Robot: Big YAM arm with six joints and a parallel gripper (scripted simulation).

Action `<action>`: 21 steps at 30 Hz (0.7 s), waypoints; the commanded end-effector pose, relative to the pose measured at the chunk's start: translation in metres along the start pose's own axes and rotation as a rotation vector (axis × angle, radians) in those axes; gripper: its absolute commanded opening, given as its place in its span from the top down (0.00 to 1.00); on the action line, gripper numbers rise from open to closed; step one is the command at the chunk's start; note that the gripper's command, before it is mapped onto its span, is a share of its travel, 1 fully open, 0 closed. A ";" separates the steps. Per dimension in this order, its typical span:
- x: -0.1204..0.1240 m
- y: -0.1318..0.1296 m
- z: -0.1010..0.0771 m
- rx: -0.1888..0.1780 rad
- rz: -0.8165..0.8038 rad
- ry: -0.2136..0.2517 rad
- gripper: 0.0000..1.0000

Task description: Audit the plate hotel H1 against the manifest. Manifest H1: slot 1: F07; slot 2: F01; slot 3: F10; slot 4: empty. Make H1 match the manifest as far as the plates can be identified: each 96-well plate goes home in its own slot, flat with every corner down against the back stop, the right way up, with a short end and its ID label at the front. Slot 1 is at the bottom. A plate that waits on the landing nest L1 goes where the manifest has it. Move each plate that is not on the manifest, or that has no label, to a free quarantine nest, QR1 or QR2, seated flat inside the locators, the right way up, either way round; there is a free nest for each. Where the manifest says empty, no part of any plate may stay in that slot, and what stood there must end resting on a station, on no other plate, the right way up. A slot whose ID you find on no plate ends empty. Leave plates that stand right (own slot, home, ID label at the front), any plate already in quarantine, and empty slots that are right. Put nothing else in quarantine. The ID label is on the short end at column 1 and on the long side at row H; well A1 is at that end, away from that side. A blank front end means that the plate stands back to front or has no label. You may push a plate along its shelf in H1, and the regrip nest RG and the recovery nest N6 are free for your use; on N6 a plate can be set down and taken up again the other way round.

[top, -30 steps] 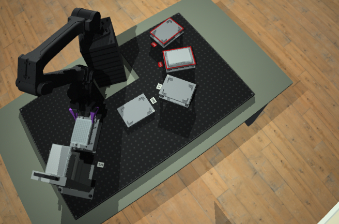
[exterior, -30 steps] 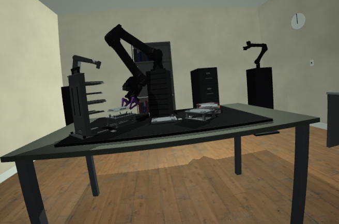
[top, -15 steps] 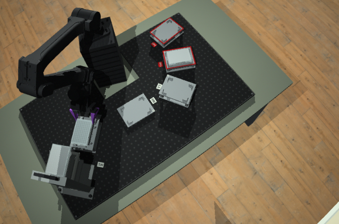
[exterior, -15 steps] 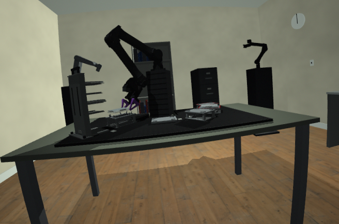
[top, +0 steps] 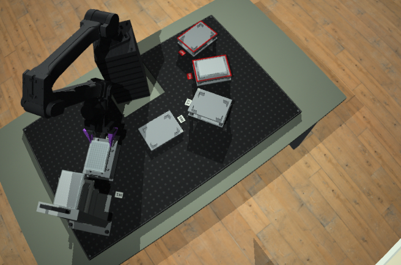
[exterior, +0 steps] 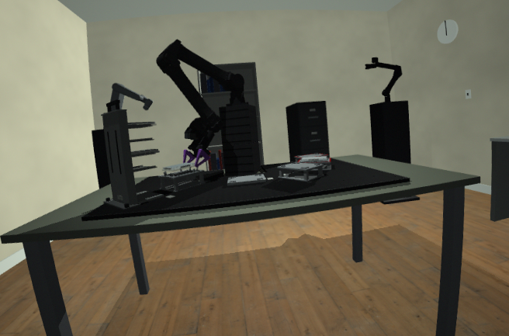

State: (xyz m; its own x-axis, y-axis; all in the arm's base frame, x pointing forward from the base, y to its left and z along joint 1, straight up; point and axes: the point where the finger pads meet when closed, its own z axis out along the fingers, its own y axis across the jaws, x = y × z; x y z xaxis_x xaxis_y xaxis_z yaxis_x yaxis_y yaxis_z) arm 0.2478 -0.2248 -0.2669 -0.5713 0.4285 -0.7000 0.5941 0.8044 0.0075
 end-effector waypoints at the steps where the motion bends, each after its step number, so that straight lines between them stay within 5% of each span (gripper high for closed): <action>1: -0.003 -0.003 -0.001 0.006 -0.011 -0.021 0.14; 2: -0.019 -0.005 0.002 0.010 -0.015 -0.054 0.14; 6: 0.000 -0.003 -0.001 0.006 -0.009 -0.016 0.14; 21: 0.007 -0.003 0.001 0.005 -0.008 -0.011 0.14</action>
State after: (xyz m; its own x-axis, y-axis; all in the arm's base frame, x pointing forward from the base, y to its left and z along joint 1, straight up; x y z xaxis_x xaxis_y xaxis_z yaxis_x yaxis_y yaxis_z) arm 0.2491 -0.2262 -0.2746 -0.5681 0.4255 -0.7044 0.5941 0.8044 0.0067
